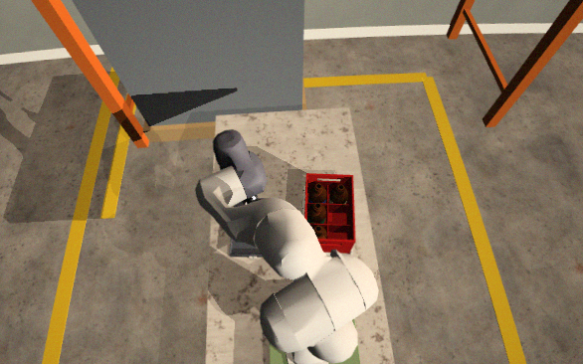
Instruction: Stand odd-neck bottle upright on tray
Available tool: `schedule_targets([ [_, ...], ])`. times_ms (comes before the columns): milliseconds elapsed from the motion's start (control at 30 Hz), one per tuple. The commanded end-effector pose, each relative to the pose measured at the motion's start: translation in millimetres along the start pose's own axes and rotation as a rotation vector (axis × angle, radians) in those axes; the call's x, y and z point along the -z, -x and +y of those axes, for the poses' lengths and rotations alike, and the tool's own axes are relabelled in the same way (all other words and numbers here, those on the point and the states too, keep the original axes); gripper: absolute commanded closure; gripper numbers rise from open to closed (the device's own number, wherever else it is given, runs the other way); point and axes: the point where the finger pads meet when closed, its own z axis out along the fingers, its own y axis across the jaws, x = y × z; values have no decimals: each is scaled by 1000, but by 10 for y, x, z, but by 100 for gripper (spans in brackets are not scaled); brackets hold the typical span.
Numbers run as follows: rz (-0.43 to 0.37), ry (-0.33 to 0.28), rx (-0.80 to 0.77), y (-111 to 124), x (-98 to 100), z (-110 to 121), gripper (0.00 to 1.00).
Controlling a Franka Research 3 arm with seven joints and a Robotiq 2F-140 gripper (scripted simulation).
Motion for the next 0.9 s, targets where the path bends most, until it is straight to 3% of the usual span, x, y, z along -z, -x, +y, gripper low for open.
schedule_targets([
  [0,2,2,3,-6,14,3,90],
  [867,2,2,3,-6,14,3,90],
])
